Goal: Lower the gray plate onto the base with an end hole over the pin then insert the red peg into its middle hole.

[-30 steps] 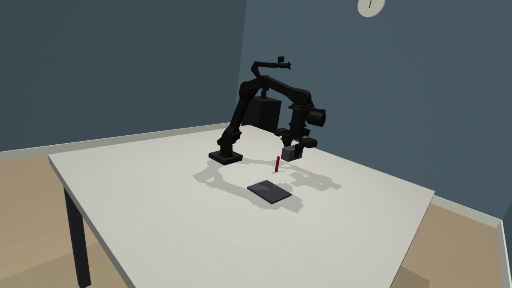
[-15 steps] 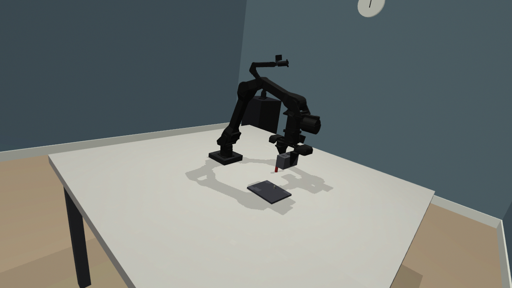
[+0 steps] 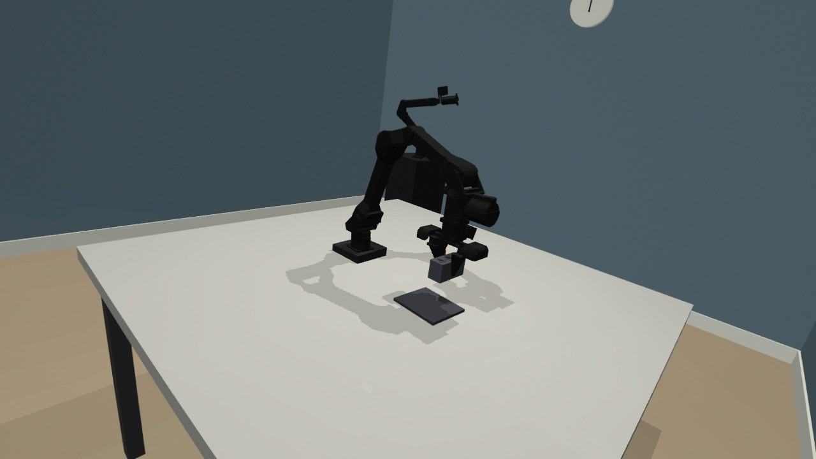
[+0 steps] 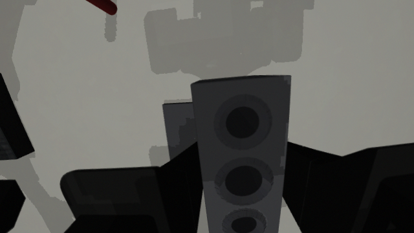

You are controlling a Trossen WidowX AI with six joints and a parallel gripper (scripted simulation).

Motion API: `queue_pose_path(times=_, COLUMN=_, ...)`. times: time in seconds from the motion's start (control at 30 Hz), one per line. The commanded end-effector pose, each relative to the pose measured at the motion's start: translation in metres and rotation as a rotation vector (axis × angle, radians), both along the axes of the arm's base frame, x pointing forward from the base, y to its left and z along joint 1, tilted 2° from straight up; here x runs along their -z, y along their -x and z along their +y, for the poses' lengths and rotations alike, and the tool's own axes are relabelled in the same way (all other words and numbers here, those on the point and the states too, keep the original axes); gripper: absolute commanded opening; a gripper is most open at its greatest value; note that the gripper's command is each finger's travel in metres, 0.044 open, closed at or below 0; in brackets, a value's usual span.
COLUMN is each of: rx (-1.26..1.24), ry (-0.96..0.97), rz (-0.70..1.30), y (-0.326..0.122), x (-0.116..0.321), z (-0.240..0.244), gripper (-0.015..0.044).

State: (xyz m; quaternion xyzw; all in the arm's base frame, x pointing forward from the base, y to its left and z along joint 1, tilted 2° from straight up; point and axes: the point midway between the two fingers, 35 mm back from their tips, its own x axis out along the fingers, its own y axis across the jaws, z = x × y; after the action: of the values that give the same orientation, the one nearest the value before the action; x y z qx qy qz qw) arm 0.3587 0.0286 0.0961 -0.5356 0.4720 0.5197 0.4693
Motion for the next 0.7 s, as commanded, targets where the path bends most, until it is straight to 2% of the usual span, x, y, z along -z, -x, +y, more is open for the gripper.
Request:
queue_pose_path(times=0.0, rx=-0.009, ry=0.007, rz=0.007, y=0.0, x=0.008, z=-0.012, gripper=0.0)
queue_pose_path(times=0.33, rx=-0.02, ry=0.01, rz=0.007, y=0.0, x=0.023, z=-0.04, gripper=0.0)
queue_pose_path(times=0.67, rx=-0.021, ry=0.01, rz=0.007, y=0.0, x=0.024, z=-0.042, gripper=0.0)
